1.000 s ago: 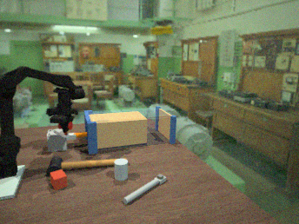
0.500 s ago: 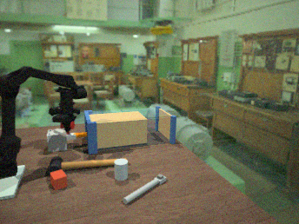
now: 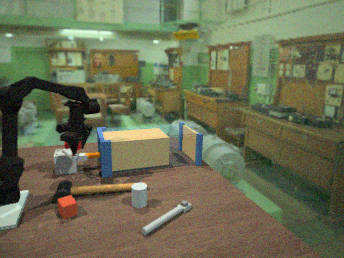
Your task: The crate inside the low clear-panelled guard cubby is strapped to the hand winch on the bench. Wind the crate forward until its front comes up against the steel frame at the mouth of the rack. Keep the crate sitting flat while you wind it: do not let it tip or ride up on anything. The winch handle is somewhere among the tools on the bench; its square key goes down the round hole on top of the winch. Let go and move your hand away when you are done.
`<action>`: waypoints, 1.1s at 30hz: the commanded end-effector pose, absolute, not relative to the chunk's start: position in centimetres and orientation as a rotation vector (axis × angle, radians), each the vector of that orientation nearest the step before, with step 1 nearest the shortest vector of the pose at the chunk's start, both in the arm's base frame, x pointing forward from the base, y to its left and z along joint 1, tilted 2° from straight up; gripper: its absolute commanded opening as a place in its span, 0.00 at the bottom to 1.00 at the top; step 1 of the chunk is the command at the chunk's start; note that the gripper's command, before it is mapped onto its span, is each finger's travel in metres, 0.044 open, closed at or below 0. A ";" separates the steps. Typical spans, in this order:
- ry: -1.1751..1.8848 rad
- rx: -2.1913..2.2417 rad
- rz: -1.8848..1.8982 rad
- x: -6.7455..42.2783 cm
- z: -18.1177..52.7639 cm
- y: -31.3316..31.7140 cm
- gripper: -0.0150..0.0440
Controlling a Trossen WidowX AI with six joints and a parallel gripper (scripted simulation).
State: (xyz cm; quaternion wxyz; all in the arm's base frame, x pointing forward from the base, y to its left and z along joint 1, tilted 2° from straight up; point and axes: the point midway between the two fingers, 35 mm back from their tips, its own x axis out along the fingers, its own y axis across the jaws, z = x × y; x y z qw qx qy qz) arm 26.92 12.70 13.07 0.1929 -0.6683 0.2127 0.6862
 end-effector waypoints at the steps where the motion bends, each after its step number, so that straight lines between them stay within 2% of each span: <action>1: 0.598 -1.879 1.922 27.0 13.1 12.7 1.00; 12: 0.597 -1.875 1.926 26.9 19.4 12.7 1.00; 18: 0.593 -1.878 1.920 26.8 19.7 12.7 1.00; 28: 0.417 -1.986 1.683 22.8 26.0 10.8 1.00; 33: 0.404 -1.993 1.665 23.0 26.5 10.9 1.00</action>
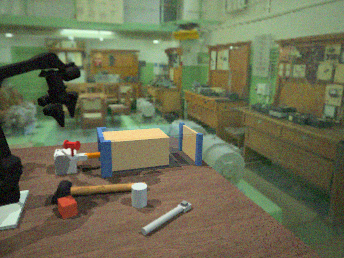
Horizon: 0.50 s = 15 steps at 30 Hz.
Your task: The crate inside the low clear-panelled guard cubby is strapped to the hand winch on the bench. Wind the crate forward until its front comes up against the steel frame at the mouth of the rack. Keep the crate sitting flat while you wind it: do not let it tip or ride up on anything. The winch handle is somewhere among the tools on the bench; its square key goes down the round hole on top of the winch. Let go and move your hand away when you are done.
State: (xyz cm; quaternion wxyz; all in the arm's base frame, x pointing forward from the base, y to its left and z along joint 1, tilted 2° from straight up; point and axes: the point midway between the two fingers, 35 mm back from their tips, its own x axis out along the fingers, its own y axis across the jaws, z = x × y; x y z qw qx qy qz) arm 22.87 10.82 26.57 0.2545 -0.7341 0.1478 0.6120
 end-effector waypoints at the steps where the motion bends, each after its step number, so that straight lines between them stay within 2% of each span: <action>1: 0.403 -1.993 1.663 23.0 26.5 11.3 1.00; 11: 0.392 -1.986 1.659 22.2 26.6 22.6 1.00; 15: 0.392 -1.987 1.660 21.9 26.5 23.4 1.00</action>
